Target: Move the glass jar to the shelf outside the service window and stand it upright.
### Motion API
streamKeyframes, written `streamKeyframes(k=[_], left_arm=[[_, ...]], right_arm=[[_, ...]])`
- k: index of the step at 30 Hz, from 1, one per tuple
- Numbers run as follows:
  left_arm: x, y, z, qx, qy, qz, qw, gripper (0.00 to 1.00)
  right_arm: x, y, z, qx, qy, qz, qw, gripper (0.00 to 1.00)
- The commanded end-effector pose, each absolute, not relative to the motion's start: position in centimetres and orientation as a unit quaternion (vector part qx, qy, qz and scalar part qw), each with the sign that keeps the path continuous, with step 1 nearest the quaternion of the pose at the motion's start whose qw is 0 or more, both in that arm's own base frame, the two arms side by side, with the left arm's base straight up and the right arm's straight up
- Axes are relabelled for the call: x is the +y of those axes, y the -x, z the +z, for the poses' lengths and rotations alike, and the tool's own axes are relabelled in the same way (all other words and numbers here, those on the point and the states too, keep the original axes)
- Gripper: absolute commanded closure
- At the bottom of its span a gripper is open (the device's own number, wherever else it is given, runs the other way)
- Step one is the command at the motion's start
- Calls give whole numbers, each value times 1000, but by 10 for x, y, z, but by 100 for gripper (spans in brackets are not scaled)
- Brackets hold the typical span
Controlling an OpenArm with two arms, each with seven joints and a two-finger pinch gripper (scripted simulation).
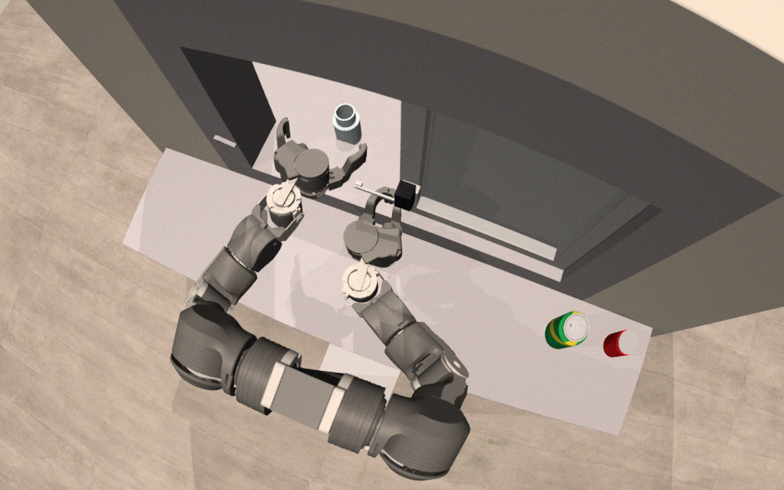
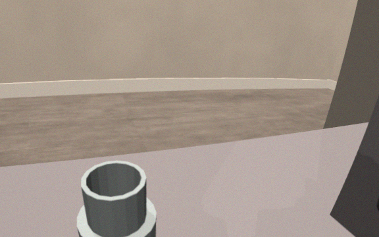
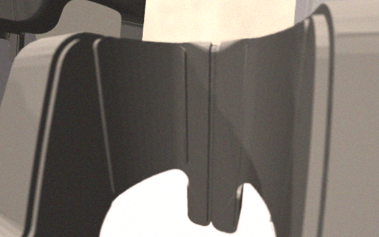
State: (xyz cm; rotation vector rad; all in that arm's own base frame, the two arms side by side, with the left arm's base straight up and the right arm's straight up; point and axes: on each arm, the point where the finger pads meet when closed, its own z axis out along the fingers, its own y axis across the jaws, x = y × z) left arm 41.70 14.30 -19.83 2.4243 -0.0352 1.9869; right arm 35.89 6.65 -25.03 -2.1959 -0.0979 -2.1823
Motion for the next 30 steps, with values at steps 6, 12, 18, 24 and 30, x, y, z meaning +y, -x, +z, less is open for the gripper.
streamKeyframes(k=[6, 12, 18, 24, 30], left_arm=[[144, -401, -196, -9, -754, 656, 1, 0], [144, -385, -194, -6, -736, 677, -1, 0], [142, -373, -198, -8, -732, 681, 2, 0], [143, -358, -196, -6, -723, 691, 0, 0], [145, -342, -194, -4, -713, 701, -3, 0]], right_arm=[[64, -361, -248, -29, 708, -706, 19, 100], [62, -363, -248, -26, 708, -705, 16, 100], [66, -360, -248, -31, 707, -706, 22, 100], [64, -361, -248, -28, 708, -705, 19, 100], [62, -363, -248, -25, 709, -705, 16, 100]])
